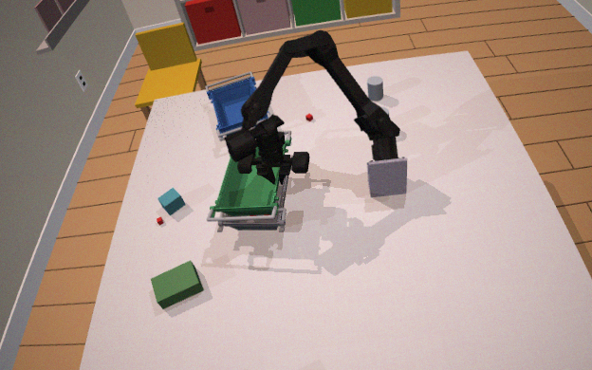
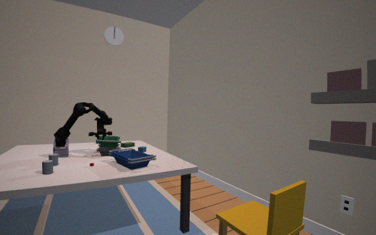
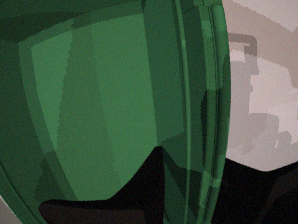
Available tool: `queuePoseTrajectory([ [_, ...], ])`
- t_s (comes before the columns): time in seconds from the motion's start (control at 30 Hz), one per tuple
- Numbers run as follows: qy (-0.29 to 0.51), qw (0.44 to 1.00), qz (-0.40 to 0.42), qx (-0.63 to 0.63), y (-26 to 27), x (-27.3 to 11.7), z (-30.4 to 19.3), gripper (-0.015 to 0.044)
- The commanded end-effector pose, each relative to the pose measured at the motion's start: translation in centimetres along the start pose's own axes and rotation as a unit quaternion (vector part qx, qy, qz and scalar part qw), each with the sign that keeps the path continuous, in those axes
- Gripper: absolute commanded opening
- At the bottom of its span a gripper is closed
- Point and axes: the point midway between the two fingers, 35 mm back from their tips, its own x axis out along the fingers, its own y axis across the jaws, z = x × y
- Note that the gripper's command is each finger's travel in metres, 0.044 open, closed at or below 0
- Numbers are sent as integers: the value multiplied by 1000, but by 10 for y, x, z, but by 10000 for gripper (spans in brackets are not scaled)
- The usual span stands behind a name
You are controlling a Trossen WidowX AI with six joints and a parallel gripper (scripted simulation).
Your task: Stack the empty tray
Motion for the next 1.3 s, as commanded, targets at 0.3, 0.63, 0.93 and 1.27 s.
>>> queuePoseTrajectory([
  [0.3,-2,1000,-13,-3,-4,6,3,0],
  [0.63,-2,1000,-13,-3,-4,6,3,0],
  [0.93,-2,1000,-13,-3,-4,6,3,0],
  [1.27,-2,1000,-13,-3,-4,6,3,132],
])
